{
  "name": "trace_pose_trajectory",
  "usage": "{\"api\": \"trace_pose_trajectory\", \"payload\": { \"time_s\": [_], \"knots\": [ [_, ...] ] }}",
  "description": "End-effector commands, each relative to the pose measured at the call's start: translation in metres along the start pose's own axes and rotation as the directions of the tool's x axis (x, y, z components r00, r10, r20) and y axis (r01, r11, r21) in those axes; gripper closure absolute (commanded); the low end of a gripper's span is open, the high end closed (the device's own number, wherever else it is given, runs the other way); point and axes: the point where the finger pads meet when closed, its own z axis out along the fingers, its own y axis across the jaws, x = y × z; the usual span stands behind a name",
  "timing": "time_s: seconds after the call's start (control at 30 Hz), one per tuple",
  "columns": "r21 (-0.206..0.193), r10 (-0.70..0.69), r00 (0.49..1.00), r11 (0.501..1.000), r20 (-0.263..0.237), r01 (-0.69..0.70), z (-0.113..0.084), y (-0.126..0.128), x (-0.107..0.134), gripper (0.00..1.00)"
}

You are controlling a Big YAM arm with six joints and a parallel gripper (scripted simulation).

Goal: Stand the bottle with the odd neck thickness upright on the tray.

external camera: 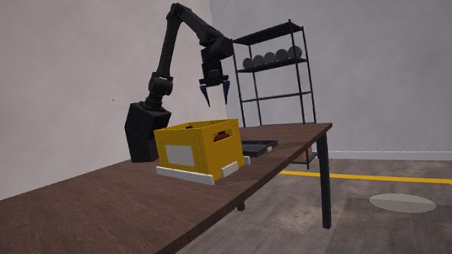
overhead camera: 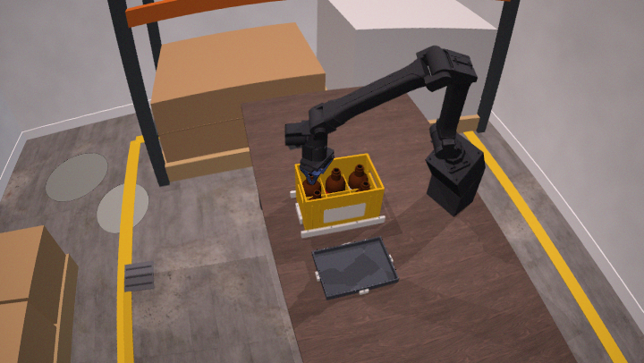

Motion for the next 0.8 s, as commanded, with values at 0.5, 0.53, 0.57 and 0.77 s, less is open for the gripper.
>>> {"api": "trace_pose_trajectory", "payload": {
  "time_s": [0.5,0.53,0.57,0.77],
  "knots": [
    [0.010,0.005,1.000,1.000,-0.020,-0.005,0.031,-0.001,0.004,0.39],
    [0.010,0.005,1.000,1.000,-0.020,-0.005,0.032,-0.001,0.004,0.39],
    [0.010,0.005,1.000,1.000,-0.020,-0.005,0.033,-0.001,0.004,0.39],
    [0.010,0.005,1.000,1.000,-0.020,-0.005,0.042,-0.001,0.004,0.39]
  ]
}}
